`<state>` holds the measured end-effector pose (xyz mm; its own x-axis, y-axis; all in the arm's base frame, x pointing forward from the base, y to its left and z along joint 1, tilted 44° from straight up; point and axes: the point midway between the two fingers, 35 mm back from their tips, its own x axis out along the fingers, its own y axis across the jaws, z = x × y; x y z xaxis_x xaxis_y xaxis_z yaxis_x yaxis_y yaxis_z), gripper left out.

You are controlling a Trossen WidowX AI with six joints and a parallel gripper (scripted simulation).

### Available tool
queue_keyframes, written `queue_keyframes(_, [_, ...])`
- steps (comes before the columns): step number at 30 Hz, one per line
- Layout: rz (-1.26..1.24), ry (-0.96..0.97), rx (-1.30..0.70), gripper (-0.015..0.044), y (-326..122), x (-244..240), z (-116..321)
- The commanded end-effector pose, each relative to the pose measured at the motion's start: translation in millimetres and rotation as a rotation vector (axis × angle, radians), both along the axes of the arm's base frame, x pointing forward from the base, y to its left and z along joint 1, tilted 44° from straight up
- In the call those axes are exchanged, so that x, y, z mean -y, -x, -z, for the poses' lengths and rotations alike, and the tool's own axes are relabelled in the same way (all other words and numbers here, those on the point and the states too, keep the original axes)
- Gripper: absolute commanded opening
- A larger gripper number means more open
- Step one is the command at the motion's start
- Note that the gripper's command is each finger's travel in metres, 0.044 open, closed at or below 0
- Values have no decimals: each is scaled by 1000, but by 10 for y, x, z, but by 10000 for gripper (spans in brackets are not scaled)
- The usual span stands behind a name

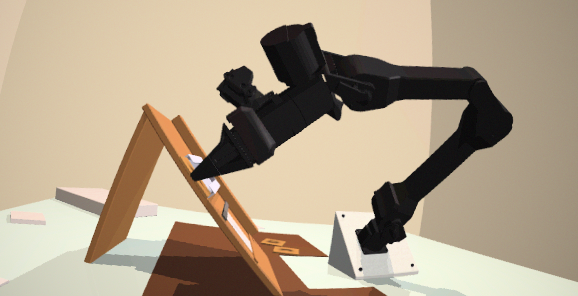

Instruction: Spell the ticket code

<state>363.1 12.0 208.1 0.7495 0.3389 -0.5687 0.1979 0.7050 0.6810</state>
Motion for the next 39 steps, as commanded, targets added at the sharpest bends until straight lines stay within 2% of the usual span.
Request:
queue_keyframes(1, [-3,2,5,0,1,19,7])
queue_keyframes(39, [-3,2,4,0,32,151,143])
